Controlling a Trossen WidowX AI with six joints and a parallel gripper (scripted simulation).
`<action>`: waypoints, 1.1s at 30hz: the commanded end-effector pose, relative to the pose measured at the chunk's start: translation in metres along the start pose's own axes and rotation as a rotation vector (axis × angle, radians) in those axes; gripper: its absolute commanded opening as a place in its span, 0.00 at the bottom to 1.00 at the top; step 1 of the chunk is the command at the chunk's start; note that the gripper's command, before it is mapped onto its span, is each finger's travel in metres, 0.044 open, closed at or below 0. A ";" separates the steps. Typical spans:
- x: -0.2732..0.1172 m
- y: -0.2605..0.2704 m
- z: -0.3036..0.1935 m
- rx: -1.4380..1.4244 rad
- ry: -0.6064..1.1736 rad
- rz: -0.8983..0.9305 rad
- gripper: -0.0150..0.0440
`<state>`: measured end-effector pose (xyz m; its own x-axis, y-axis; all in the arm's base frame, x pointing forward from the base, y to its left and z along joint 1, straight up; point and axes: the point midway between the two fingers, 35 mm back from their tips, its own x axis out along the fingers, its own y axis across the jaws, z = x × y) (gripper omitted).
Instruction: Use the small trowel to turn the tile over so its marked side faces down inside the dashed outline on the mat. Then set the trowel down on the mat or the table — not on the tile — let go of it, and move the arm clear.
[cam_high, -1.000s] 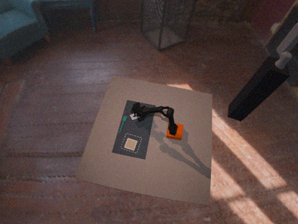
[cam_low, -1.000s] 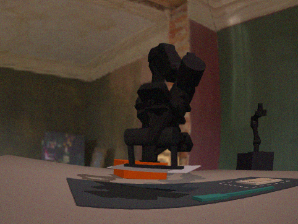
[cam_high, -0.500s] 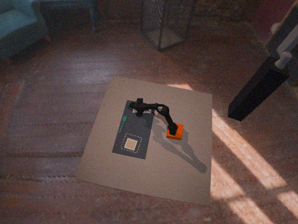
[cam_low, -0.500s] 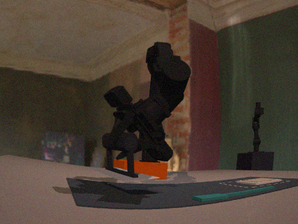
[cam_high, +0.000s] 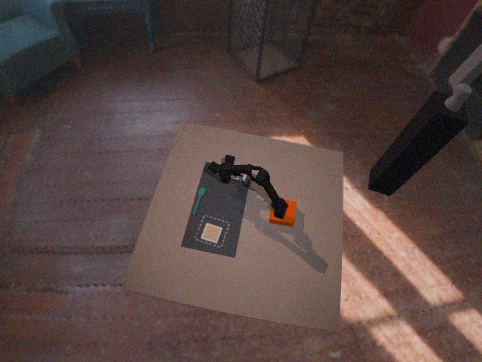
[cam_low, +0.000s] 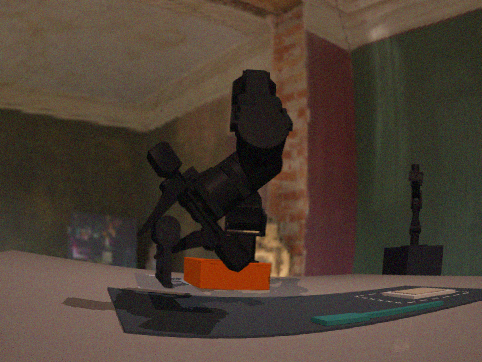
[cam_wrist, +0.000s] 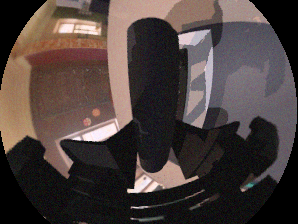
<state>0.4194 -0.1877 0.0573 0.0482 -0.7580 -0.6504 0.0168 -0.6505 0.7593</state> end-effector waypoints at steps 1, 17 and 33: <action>-0.003 0.007 -0.003 0.020 0.006 0.016 0.25; 0.012 -0.011 -0.004 0.020 0.006 0.016 0.25; 0.021 -0.021 -0.004 0.020 0.006 0.016 0.52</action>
<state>0.4235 -0.1888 0.0264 0.0521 -0.7633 -0.6439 0.0047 -0.6446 0.7645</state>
